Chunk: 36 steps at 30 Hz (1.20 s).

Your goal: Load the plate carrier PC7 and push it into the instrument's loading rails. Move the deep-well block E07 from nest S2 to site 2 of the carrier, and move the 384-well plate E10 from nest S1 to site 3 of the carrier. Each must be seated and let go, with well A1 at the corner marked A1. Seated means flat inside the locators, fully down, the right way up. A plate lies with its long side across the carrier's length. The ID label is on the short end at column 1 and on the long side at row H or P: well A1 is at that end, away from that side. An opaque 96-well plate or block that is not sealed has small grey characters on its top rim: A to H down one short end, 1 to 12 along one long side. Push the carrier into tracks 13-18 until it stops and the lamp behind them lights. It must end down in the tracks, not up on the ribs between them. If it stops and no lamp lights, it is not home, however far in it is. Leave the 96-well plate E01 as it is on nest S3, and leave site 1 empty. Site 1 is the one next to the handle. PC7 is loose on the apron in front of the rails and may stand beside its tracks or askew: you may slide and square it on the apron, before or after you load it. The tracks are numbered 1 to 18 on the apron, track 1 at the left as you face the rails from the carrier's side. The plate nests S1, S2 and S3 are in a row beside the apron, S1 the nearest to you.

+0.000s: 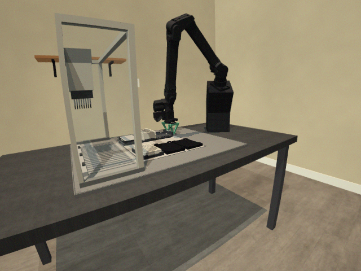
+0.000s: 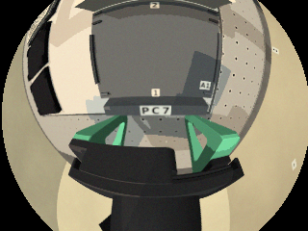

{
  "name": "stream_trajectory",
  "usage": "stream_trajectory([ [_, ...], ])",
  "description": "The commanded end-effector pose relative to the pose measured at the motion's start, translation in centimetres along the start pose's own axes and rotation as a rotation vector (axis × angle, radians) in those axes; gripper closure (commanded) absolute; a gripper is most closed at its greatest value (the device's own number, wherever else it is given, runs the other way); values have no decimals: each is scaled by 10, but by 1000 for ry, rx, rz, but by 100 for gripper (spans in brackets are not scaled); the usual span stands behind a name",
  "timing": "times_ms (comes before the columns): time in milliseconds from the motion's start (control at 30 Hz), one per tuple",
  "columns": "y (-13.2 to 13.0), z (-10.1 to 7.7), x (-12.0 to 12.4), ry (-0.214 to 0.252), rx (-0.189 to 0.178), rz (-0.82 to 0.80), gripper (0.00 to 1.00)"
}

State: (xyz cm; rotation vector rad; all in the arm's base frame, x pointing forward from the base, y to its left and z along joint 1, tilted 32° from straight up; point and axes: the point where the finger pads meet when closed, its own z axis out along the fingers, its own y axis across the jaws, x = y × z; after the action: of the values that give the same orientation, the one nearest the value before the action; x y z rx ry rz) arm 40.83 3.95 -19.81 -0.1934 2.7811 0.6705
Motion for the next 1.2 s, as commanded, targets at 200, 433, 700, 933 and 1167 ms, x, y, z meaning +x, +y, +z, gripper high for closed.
stream_trajectory([
  [200, 5, -11, -36, -58, 6, -27, 20],
  [433, 5, -11, -39, -58, 5, -28, 20],
  [700, 4, -13, -44, -62, 7, -27, 20],
  [933, 5, -13, -46, -63, 6, -29, 20],
  [1167, 5, -13, -49, -62, 6, -30, 20],
])
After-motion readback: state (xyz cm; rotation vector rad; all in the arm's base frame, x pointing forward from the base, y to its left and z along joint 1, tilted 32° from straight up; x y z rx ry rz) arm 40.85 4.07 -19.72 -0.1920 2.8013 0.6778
